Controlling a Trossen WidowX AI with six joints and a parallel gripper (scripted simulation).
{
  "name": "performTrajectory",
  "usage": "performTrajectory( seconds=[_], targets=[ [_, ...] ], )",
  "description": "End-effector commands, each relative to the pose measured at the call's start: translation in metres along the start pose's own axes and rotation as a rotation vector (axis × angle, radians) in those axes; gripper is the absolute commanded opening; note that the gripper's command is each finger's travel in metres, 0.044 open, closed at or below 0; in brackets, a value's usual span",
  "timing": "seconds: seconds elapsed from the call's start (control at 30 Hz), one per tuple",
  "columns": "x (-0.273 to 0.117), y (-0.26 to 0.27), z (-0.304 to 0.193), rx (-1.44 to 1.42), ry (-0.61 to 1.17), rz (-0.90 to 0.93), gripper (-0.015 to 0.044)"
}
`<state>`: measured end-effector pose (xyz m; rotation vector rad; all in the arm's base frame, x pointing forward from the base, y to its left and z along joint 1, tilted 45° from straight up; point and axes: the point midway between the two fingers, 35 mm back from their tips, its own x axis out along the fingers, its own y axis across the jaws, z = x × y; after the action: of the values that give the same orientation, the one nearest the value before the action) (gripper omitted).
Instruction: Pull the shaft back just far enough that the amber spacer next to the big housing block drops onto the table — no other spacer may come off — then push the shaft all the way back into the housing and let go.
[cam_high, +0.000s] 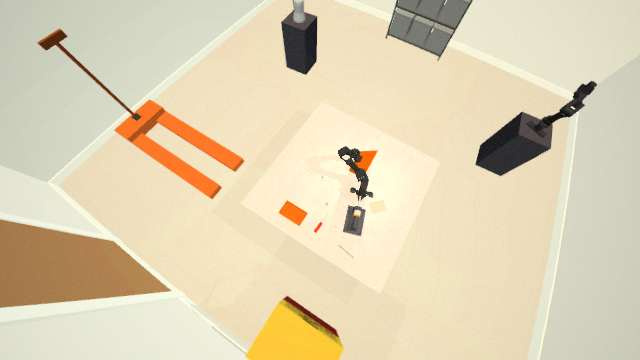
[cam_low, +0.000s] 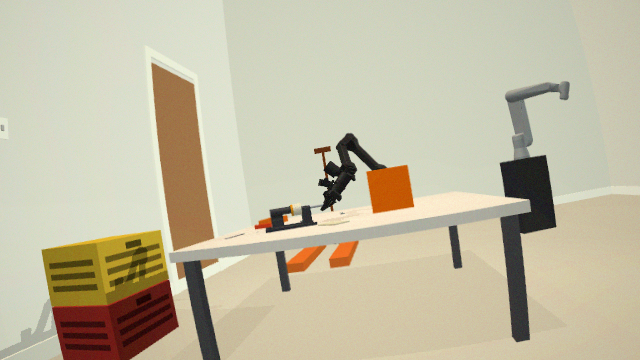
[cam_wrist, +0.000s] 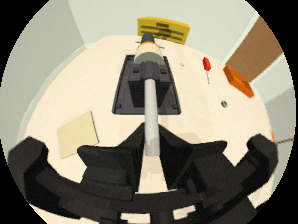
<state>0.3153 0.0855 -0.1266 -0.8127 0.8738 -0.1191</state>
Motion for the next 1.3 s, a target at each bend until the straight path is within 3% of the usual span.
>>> performTrajectory(
  seconds=[0.0,1.27],
  targets=[
    [-0.001,-0.0004,-0.0021,0.001,0.003,-0.002,0.0],
    [-0.0037,-0.0003,-0.0048,0.001,0.003,-0.002,0.0]
  ],
)
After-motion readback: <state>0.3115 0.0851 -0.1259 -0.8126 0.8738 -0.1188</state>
